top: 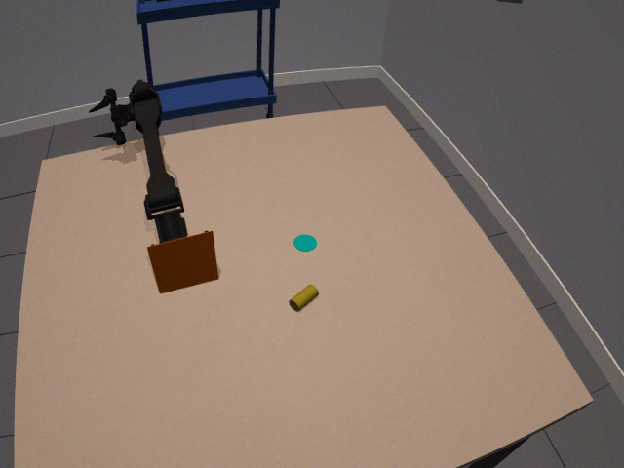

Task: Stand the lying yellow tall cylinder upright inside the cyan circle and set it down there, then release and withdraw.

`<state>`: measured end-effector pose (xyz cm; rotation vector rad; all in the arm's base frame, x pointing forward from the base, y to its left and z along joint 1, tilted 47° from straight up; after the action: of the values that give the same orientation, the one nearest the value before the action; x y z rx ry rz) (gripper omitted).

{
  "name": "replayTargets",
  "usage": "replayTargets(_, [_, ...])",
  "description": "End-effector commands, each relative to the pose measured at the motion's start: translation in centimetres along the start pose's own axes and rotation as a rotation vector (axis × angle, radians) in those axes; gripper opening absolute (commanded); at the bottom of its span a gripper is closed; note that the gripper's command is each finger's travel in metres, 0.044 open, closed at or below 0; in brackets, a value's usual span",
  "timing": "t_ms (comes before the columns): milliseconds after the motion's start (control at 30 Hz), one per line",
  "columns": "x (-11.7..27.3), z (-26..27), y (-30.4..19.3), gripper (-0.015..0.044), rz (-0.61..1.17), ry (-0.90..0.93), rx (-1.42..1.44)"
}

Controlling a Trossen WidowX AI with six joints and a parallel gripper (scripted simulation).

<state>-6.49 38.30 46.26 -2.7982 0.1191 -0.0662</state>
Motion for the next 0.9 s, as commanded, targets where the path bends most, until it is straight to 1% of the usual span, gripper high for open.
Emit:
replayTargets(0, [0.1, 0.0, 0.0, 0.0374, 0.003, 0.001, -0.001])
replayTargets(67, [0.7, 0.3, -0.2, 0.0321, 0.024, 0.013, -0.013])
replayTargets(100, [1.2, 0.6, -0.4, 0.0309, 0.043, 0.023, -0.023])
replayTargets(233, [4.7, 2.2, -1.3, 0.0309, 0.164, 0.082, -0.086])
replayTargets(500, [13.0, 5.2, -1.8, 0.0309, 0.434, 0.193, -0.227])
replayTargets(867, [24.9, 8.2, 0.5, 0.0309, 0.819, 0.306, -0.421])
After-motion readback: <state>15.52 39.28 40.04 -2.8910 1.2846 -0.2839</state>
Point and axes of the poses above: the point midway between the two fingers, 35 mm back from their tips, its own x axis back along the fingers, its own z axis across the jaws, y = z × x, the point moved 8 cm from there along x, back along the fingers, and after that the axes turned 8 degrees about x, right-handed, at the moved point
